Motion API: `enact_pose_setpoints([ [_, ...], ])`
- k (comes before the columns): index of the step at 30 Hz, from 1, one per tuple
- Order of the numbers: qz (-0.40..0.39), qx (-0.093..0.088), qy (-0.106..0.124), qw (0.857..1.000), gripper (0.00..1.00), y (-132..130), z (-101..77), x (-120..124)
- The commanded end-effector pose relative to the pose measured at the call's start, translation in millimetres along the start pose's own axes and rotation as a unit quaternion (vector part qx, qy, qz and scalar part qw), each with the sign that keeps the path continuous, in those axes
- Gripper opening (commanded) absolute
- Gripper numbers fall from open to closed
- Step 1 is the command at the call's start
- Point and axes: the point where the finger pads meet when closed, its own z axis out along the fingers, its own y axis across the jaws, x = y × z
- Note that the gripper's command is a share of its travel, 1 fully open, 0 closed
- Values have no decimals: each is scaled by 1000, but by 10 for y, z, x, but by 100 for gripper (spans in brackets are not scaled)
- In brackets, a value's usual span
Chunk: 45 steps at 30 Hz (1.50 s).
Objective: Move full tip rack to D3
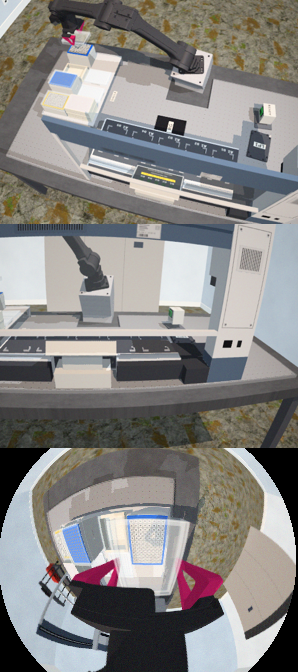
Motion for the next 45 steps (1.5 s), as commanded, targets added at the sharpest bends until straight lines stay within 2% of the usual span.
enact_pose_setpoints([
  [1, -18, 13, -46, 999, 0, -6, -542, -215],
  [38, -18, 15, -46, 999, 0, 4, -1099, -167],
  [45, -17, 14, -44, 999, 0, -34, -1041, -177],
])
